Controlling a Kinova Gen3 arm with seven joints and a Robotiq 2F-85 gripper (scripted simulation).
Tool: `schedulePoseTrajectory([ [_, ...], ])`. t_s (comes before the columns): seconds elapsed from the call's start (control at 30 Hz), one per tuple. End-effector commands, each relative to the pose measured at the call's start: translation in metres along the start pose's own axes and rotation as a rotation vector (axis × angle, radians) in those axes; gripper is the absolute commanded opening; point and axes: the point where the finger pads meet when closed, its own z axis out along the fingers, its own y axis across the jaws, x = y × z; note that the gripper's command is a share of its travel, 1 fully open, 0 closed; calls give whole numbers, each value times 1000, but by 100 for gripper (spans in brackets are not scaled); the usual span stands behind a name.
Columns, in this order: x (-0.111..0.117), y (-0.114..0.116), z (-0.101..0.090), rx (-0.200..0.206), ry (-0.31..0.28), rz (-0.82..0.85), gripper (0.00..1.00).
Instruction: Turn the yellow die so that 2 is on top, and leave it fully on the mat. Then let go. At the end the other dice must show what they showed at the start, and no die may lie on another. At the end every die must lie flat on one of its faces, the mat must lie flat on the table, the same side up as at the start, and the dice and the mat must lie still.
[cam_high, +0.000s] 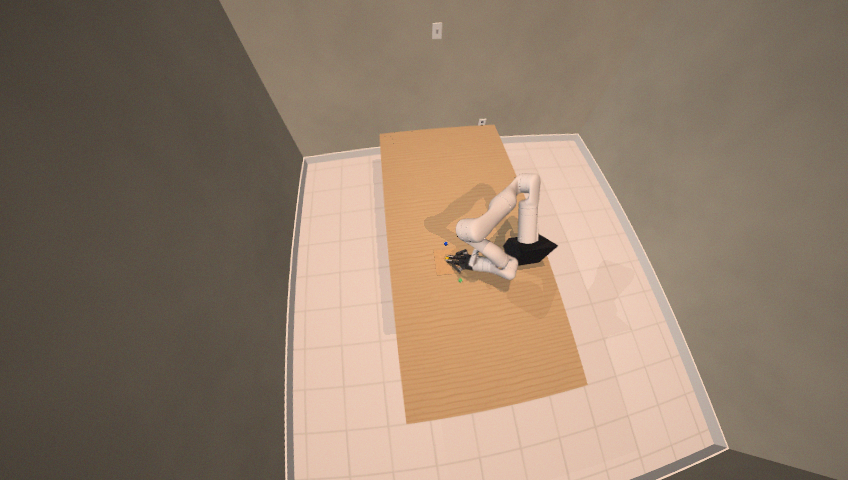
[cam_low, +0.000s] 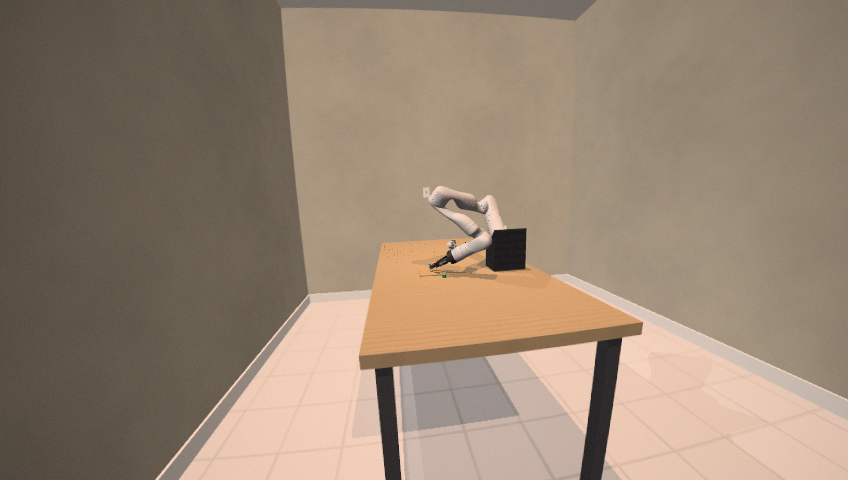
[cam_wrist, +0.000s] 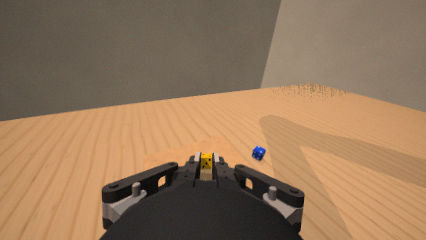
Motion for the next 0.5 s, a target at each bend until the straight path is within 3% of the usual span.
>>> schedulePoseTrajectory([
  [0.0, -5, -2, 2, 4, -3, 11, 11],
  [0.47, -10, -2, 5, 4, -3, 11, 11],
])
